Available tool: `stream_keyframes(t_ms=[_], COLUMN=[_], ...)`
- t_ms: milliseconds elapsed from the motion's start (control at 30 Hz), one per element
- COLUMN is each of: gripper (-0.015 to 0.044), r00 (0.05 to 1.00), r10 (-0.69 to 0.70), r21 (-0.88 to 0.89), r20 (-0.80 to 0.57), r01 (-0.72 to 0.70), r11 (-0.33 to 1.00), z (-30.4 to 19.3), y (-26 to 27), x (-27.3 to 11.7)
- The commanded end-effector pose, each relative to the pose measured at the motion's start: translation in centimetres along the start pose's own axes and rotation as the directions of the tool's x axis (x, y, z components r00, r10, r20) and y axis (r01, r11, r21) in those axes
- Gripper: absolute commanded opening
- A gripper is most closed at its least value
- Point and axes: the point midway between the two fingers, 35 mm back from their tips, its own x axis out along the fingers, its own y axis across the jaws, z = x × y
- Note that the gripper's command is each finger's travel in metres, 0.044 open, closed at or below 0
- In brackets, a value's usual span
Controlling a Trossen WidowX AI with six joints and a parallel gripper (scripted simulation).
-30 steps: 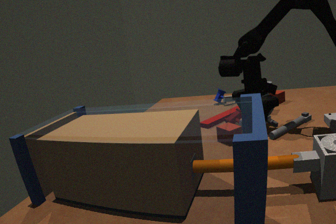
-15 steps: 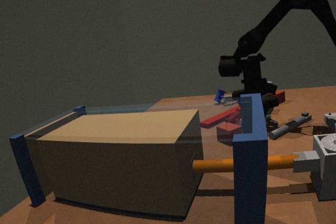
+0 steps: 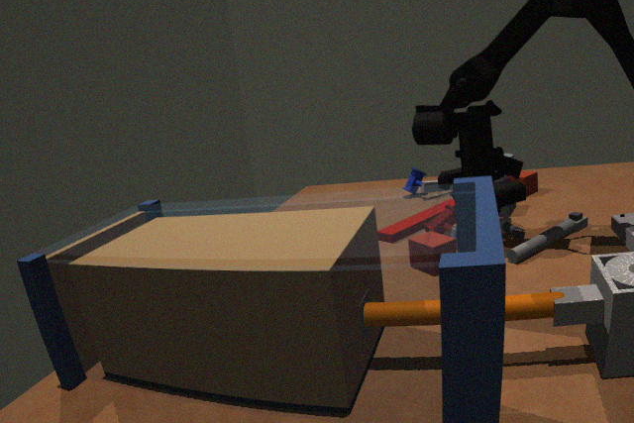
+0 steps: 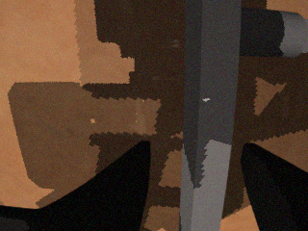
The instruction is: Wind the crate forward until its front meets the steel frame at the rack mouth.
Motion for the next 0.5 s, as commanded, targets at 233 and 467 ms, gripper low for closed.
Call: stream_keyframes(t_ms=[233, 467], gripper=[0.012, 0.0073], r00=[1.0, 1.0], r10=[0.0, 0.0], r21=[0.0, 0.0], r20=[0.0, 0.0], r01=[0.0, 0.0], r11=[1.0, 1.0], z=[0.0, 0.0], y=[-0.01, -0.01], x=[-0.02, -0.02])
